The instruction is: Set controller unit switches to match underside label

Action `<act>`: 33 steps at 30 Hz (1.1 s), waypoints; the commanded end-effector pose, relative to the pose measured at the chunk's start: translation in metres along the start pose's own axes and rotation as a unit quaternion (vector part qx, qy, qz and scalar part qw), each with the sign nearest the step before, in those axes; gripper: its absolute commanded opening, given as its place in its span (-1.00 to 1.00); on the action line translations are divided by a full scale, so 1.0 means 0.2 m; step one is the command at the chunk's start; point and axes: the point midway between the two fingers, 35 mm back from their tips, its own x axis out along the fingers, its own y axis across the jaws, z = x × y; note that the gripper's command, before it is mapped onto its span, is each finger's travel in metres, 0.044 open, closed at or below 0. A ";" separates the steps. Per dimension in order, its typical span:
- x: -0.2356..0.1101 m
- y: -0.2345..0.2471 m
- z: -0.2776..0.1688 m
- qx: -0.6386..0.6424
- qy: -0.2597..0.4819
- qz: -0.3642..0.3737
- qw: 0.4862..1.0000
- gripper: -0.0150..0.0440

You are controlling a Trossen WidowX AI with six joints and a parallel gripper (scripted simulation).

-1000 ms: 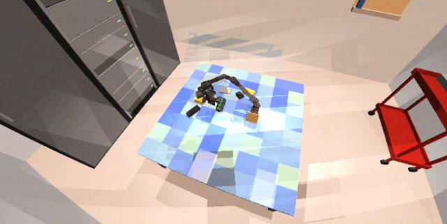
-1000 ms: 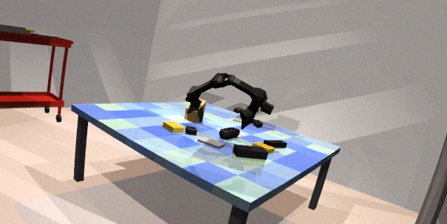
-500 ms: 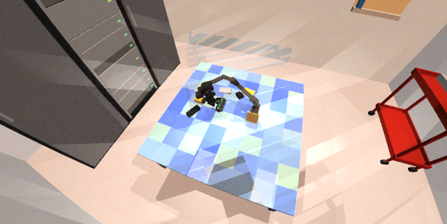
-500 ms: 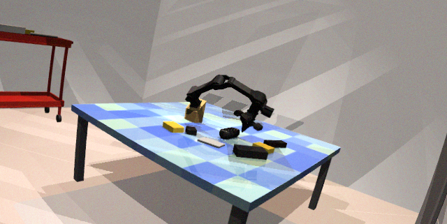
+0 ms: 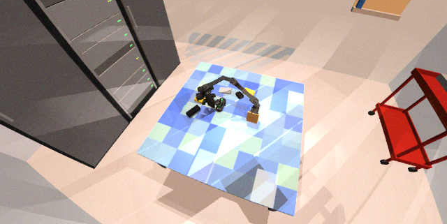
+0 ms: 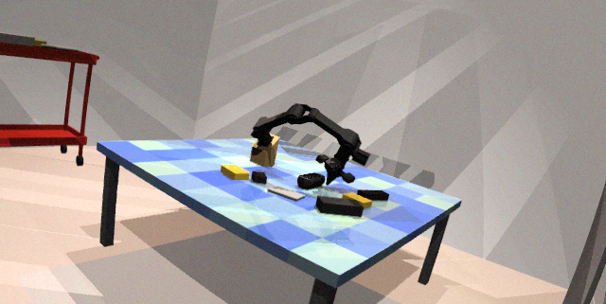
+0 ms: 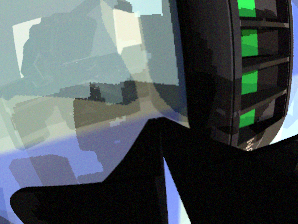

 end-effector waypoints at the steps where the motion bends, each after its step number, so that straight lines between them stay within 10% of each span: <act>1: 0.05 0.00 0.00 -0.005 -0.003 -0.003 1.000 -0.49; 33: 0.08 -0.04 0.00 -0.005 -0.003 -0.004 1.000 -0.49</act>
